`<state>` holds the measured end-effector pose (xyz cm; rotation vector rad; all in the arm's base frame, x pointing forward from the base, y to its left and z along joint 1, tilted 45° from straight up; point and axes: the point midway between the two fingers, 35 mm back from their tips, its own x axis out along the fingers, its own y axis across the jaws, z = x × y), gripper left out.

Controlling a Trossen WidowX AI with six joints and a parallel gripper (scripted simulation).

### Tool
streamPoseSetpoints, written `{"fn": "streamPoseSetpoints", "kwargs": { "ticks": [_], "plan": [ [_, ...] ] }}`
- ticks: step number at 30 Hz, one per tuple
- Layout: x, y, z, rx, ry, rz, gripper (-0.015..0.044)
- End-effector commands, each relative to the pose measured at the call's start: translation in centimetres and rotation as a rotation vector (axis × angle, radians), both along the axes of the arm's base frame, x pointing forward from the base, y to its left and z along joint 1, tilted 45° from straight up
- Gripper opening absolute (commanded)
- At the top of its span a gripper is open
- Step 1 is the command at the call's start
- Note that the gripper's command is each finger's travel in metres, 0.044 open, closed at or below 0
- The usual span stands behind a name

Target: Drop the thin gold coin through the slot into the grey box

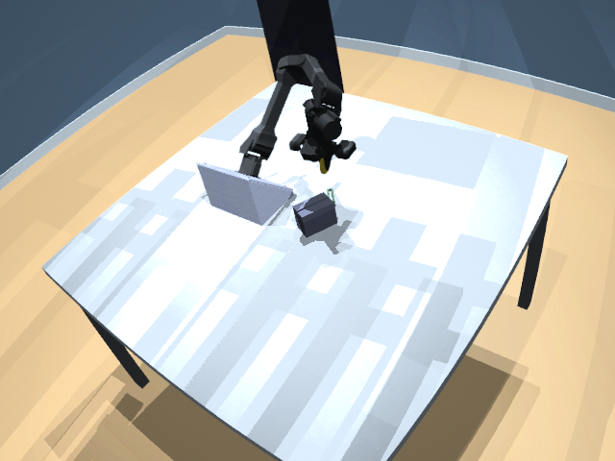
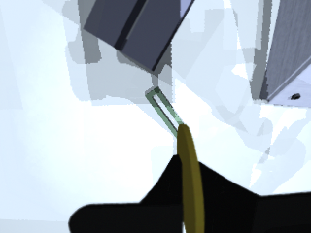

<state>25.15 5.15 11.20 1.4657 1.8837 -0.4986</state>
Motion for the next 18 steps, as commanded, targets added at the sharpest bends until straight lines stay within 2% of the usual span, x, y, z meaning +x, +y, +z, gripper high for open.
{"fn": "streamPoseSetpoints", "kwargs": {
  "ticks": [1, 14, 18],
  "plan": [
    [-0.07, 0.05, 0.08, -0.019, 0.096, -0.098, 0.0000],
    [-0.17, 0.21, 0.28, -0.074, 0.397, -0.413, 0.0000],
    [-0.18, 0.22, 0.29, -0.077, 0.413, -0.429, 0.0000]
  ]
}}
